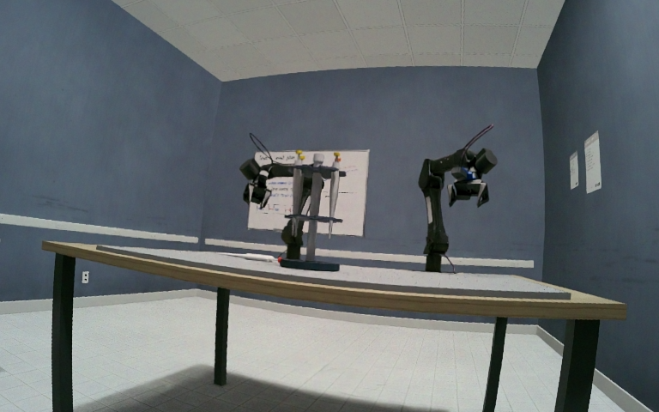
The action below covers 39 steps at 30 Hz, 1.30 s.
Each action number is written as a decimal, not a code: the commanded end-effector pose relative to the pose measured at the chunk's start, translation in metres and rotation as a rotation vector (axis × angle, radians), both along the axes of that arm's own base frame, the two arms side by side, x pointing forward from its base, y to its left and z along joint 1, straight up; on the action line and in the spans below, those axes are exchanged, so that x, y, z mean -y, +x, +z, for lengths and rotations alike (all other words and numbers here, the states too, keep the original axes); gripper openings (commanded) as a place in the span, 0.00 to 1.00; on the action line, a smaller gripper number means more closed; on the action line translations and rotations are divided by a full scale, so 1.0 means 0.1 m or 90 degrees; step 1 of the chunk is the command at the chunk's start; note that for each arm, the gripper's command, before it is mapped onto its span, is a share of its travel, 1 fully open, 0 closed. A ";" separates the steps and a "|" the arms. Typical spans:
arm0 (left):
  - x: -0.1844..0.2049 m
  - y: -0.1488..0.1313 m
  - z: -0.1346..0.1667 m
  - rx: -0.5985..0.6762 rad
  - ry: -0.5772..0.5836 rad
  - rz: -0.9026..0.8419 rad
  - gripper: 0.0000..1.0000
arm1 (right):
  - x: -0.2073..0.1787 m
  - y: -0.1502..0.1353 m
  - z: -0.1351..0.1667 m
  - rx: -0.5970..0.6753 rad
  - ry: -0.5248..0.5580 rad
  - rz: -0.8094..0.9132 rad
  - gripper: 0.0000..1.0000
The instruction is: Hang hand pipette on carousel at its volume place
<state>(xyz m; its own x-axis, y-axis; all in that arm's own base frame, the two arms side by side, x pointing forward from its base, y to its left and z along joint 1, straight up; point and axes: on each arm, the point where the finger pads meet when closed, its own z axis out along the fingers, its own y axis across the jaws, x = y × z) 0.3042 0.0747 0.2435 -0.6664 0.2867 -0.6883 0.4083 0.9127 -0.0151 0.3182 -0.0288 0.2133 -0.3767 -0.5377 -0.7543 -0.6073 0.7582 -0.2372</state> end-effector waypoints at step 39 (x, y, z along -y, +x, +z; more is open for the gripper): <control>-0.01 0.04 0.09 0.025 0.005 -0.006 1.00 | -1.26 0.59 -0.43 0.510 -0.274 0.354 0.49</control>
<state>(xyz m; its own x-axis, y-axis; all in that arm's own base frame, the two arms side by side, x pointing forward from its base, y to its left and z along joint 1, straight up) 0.3042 0.0747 0.2435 -0.6662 0.2868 -0.6884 0.4084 0.9127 -0.0150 0.3713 0.0988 0.1581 0.4657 -0.7693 -0.4374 -0.4911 0.1865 -0.8509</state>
